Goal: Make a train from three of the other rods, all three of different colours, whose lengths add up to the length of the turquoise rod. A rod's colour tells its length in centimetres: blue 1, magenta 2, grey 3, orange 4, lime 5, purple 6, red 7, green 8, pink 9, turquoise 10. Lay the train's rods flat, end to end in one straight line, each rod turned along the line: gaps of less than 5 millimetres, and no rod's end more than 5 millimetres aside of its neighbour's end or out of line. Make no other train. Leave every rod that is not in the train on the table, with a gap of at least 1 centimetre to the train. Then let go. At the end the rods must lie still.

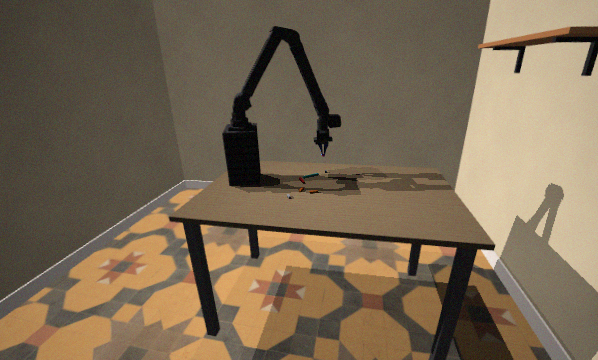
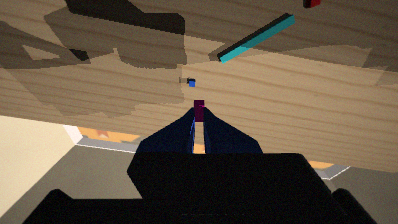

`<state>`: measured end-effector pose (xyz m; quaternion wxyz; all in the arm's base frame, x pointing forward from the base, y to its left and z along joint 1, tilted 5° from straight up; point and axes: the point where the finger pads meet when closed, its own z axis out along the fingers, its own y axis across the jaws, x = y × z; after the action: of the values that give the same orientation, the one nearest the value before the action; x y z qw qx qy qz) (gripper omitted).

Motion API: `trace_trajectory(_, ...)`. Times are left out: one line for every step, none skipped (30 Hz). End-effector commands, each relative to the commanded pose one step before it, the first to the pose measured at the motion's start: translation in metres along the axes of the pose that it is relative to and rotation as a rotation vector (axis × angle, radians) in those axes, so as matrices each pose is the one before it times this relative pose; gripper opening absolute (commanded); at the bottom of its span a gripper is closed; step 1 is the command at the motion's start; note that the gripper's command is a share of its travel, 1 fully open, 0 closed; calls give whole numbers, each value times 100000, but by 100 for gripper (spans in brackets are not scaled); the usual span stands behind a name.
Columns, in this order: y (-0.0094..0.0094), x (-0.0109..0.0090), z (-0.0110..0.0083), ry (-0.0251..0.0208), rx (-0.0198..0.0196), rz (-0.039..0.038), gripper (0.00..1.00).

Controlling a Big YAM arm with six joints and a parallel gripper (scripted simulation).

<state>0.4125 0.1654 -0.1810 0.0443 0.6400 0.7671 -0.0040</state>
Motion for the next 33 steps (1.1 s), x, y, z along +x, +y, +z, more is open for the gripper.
trace_trajectory(1319, -415, 639, -1207, 2917, 11498, 4)
trace_trajectory(765, 60, -69, 16, -71, 2588, 4)
trace_trajectory(334, 32, -32, 7, -31, 1136, 4)
trace_trajectory(40, 50, -9, 5, -13, 87, 4)
trace_trajectory(-167, 473, -43, 38, -85, -1071, 4)
trace_trajectory(-684, 89, 149, -356, 920, -769, 4)
trace_trajectory(-1349, -382, 382, -851, 2196, -418, 4)
trace_trajectory(18, -52, 5, 0, 11, 123, 4)
trace_trajectory(47, -136, 13, -1, 30, 321, 4)
trace_trajectory(26, -75, 7, -1, 16, 177, 4)
trace_trajectory(442, 139, -135, 283, -732, 107, 4)
trace_trajectory(116, 42, -36, 76, -196, 18, 4)
trace_trajectory(-2, -1, 1, -2, 4, -1, 4)
trace_trajectory(1, 0, 2, 1, -1, 2, 4)
trace_trajectory(23, 4, 6, 13, -35, -292, 4)
trace_trajectory(0, 0, 0, 0, 0, 0, 4)
trace_trajectory(0, 0, 0, 0, 0, 0, 4)
trace_trajectory(54, 8, 17, 32, -82, -575, 4)
trace_trajectory(100, 14, 31, 58, -153, -10, 4)
trace_trajectory(202, 39, 48, 161, -428, 48, 4)
trace_trajectory(442, 113, 67, 466, -1251, 127, 4)
trace_trajectory(554, 139, 90, 573, -1551, 158, 4)
trace_trajectory(357, 48, 116, 200, -555, 67, 4)
trace_trajectory(208, -19, 202, 104, -302, 47, 4)
trace_trajectory(6, -102, 300, -24, 42, 18, 4)
trace_trajectory(5, -114, 339, -27, 48, 49, 4)
trace_trajectory(-3, -100, 372, -26, 48, 128, 4)
trace_trajectory(-23, -45, 397, -20, 42, 72, 4)
trace_trajectory(-36, -12, 420, -17, 38, -4, 4)
trace_trajectory(-62, 64, 434, -9, 28, -187, 4)
trace_trajectory(-74, 96, 447, -6, 23, -260, 4)
trace_trajectory(-69, 80, 459, -8, 26, -219, 4)
trace_trajectory(0, 0, 0, 0, 0, 0, 4)
